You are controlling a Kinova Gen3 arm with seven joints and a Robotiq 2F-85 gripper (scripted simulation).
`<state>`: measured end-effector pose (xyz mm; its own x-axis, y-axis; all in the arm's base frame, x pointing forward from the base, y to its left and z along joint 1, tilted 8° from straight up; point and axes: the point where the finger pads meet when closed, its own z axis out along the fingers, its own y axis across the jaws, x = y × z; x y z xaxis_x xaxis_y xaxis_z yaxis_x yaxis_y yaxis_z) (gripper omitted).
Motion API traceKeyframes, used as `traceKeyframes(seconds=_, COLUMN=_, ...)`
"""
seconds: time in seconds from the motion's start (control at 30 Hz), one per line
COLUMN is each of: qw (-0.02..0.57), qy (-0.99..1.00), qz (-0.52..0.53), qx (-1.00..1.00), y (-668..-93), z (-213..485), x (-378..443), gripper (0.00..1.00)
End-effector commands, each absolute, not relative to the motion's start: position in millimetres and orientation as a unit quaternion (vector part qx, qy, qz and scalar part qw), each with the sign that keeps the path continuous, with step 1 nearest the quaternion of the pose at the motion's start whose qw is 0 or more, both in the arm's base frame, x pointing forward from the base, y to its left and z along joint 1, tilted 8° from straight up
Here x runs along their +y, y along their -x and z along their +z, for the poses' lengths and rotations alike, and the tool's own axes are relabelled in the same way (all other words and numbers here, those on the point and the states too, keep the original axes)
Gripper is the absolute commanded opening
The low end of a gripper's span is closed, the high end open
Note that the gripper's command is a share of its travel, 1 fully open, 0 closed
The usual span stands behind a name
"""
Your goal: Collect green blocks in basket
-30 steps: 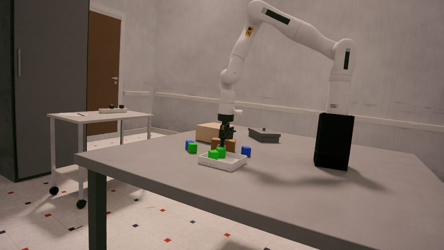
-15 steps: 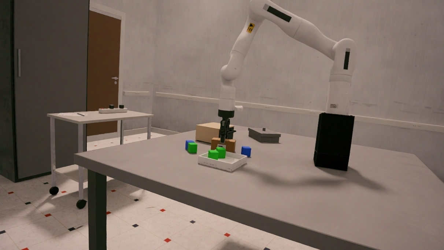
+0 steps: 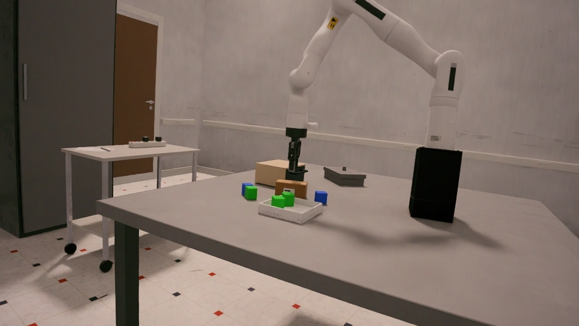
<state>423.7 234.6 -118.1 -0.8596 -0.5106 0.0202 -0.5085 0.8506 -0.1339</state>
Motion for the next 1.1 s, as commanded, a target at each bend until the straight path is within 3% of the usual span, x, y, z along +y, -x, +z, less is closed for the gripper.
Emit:
traceKeyframes(seconds=0.0, qw=0.009, qy=0.265, qz=-0.067, qx=0.962, y=-423, z=-99, x=237, gripper=0.83)
traceKeyframes(seconds=1.07, qw=0.009, qy=0.265, qz=-0.067, qx=0.962, y=-420, z=-40, x=245, gripper=0.83)
